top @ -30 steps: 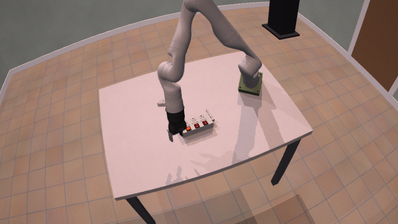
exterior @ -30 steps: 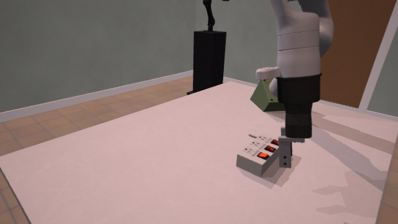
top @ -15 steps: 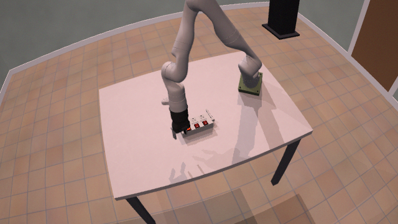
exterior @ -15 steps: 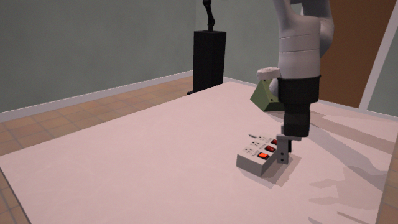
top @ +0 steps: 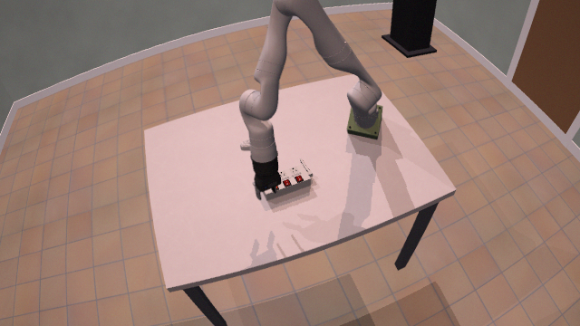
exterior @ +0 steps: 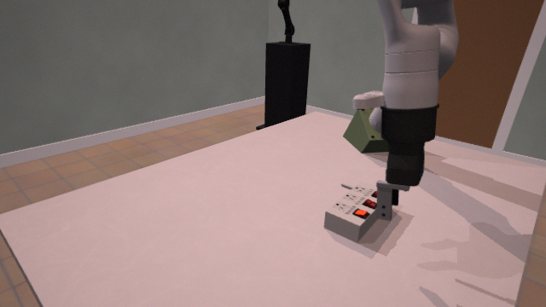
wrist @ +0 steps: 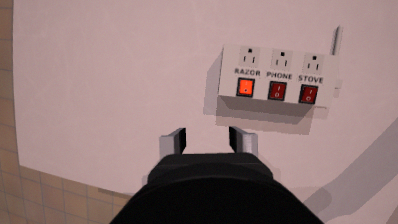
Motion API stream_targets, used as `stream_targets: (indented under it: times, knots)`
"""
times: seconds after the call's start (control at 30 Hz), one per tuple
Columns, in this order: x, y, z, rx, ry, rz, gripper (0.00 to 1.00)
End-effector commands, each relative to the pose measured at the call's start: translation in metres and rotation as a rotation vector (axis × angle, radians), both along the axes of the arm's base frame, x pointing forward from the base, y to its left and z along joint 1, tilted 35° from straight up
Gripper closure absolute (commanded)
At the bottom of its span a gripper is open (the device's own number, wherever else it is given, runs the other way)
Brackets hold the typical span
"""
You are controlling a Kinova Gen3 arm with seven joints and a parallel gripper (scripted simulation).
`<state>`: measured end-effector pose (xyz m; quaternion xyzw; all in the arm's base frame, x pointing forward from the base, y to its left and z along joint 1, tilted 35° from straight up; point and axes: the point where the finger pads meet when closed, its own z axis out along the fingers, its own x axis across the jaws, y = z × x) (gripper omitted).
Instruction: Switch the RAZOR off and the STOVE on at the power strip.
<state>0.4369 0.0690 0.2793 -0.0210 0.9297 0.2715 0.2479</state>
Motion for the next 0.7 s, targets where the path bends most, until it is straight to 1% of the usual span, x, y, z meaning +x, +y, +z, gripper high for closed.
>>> stream_targets:
  times: [0.0,0.17,0.2,0.47,0.5,0.67]
  knots:
    - [-0.006,-0.003,-0.007,0.0,0.023,-0.03,0.0]
    - [-0.005,-0.004,-0.006,0.0,0.022,-0.03,0.0]
    - [-0.014,-0.005,-0.015,0.0,0.051,-0.058,0.0]
    - [-0.013,-0.005,-0.014,0.001,0.049,-0.06,0.0]
    - [-0.022,-0.007,-0.023,0.001,0.077,-0.086,0.0]
    - [-0.022,-0.007,-0.023,0.001,0.077,-0.086,0.0]
